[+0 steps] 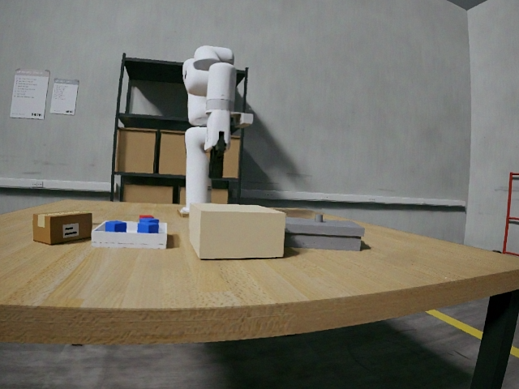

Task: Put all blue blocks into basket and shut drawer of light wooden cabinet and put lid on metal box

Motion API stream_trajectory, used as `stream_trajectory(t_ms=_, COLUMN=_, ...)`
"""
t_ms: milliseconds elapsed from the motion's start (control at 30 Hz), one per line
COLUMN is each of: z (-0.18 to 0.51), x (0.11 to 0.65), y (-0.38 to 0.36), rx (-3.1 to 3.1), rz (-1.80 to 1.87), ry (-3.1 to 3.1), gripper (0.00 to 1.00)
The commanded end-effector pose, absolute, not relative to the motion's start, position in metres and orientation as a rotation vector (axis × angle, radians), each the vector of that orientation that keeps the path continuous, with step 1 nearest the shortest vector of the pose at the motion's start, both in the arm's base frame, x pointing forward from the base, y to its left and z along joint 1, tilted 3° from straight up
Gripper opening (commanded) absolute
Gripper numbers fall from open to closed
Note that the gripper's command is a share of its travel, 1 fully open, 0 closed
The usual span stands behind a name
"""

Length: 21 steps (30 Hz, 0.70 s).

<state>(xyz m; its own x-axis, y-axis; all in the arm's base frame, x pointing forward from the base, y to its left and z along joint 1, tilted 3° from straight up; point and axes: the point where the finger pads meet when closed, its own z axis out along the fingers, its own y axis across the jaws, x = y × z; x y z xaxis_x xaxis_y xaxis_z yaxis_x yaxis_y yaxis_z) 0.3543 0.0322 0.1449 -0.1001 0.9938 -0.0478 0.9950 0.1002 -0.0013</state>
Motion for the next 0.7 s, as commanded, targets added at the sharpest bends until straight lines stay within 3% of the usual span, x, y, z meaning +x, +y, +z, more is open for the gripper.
stream_trajectory(t_ms=0, z=0.134, x=0.356, y=0.032, rx=2.082, rz=-0.047, ry=2.303, gripper=0.24)
stream_trajectory(t_ms=667, z=0.090, x=0.356, y=0.030, rx=2.082, rz=-0.047, ry=2.303, gripper=0.24)
